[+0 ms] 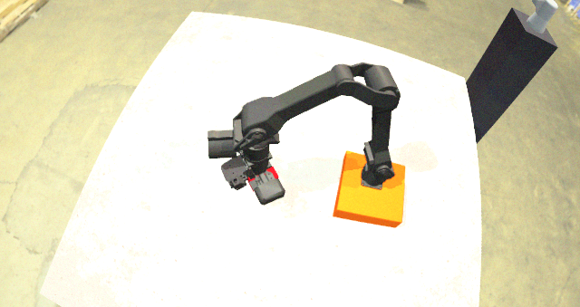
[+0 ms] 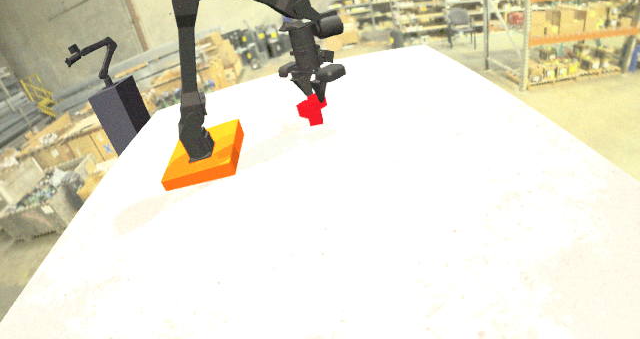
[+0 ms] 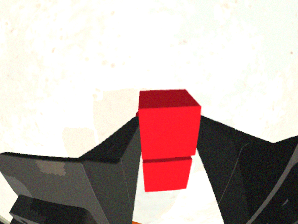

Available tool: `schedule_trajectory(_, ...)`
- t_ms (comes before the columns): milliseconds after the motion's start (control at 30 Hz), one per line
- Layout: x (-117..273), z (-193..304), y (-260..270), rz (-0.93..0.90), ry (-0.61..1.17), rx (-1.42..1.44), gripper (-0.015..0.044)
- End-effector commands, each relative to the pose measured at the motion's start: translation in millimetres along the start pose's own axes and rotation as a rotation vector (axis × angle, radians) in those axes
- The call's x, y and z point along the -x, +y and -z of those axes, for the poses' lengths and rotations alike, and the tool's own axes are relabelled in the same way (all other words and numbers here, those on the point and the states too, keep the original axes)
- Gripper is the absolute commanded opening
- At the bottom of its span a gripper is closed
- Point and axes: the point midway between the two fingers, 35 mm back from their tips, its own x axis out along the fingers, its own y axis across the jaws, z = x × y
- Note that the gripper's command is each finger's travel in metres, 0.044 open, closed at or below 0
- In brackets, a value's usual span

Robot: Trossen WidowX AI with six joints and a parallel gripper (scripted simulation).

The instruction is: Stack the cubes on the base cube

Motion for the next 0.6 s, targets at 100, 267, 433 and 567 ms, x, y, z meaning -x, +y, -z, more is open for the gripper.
schedule_trajectory(100, -2.0, -0.3, -0.2, 0.0, -0.001, 0.003, 0.0105)
schedule_trajectory(267, -2.3, -0.3, -0.2, 0.0, -0.001, 0.003, 0.0105)
schedule_trajectory(433, -2.3, -0.3, -0.2, 0.0, -0.001, 0.003, 0.0105)
schedule_trajectory(567, -2.3, -0.3, -0.2, 0.0, -0.001, 0.003, 0.0131)
